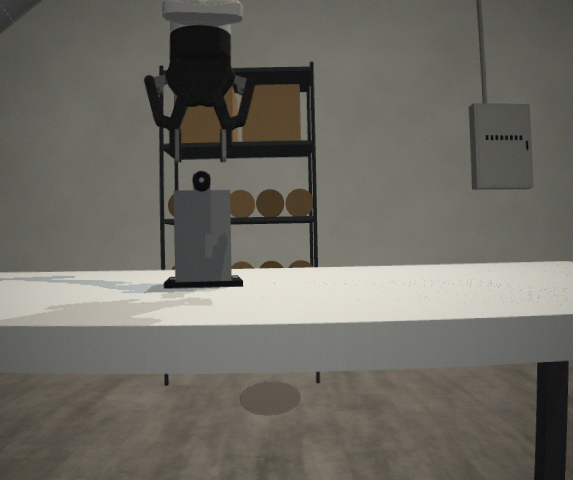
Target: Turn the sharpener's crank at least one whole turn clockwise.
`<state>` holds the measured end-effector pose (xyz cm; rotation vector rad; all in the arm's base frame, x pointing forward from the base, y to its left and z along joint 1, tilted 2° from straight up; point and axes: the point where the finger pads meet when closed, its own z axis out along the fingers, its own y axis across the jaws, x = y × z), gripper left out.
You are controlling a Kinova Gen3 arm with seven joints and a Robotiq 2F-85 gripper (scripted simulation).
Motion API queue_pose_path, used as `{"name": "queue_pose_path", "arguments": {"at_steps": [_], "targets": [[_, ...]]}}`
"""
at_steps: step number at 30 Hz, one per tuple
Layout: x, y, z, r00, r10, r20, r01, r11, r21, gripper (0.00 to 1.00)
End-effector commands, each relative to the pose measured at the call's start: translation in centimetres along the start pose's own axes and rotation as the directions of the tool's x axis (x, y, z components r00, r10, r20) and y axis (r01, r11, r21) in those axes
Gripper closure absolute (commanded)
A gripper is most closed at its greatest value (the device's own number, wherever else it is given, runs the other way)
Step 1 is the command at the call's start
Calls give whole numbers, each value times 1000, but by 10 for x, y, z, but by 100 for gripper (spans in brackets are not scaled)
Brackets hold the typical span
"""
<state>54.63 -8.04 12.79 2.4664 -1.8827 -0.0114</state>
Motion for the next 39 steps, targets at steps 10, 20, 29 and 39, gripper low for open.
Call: {"name": "queue_pose_path", "arguments": {"at_steps": [10,20,29,39], "targets": [[0,0,1,1000,0,-1,0,1000,2,47],[0,0,8,1000,0,-1,0,1000,2,47],[0,0,16,1000,0,-1,0,1000,2,47],[0,0,28,1000,0,-1,0,1000,2,47]]}}
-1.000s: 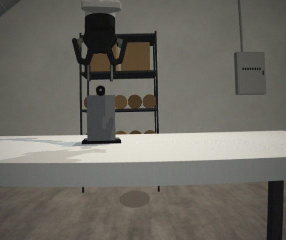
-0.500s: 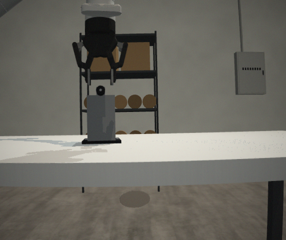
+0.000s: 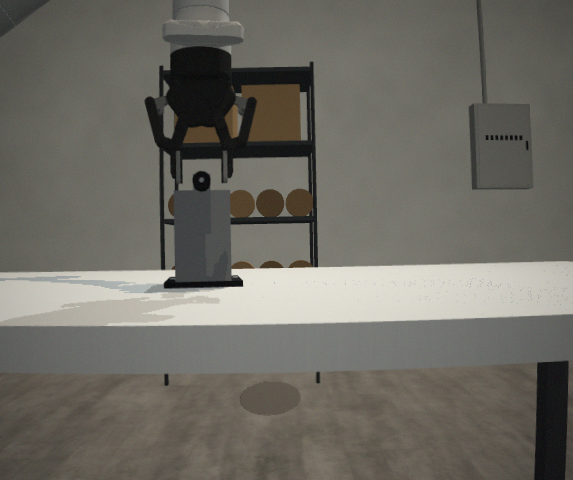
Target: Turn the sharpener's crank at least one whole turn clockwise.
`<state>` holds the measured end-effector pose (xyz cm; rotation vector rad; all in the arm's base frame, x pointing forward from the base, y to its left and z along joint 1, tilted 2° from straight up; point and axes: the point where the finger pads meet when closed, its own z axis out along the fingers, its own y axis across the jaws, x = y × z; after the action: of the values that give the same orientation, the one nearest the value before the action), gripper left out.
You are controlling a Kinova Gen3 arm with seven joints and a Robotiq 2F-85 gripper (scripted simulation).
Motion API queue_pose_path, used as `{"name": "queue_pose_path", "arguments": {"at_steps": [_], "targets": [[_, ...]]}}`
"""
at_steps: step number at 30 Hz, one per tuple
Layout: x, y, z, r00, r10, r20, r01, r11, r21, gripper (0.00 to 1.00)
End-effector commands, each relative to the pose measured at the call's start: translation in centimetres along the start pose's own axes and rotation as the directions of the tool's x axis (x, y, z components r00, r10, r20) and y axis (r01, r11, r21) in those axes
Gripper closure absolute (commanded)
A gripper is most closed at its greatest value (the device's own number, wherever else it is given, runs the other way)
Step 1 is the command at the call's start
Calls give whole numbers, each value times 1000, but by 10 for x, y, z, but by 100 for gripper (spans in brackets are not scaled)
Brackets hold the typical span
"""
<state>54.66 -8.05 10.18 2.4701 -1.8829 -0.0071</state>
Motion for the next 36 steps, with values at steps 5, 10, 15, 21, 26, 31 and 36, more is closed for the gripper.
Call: {"name": "queue_pose_path", "arguments": {"at_steps": [5,10,15,21,26,31,36], "targets": [[0,1,5,1000,1,0,-1,1000,-2,47],[0,1,9,1000,1,0,-1,1000,-2,47],[0,1,12,1000,1,0,-1,1000,-2,47],[0,1,13,1000,1,0,-1,1000,-2,47],[0,1,13,1000,1,0,-1,1000,-2,47],[0,1,13,1000,1,0,-1,1000,-2,47],[0,1,13,1000,1,0,-1,1000,-2,47]]}}
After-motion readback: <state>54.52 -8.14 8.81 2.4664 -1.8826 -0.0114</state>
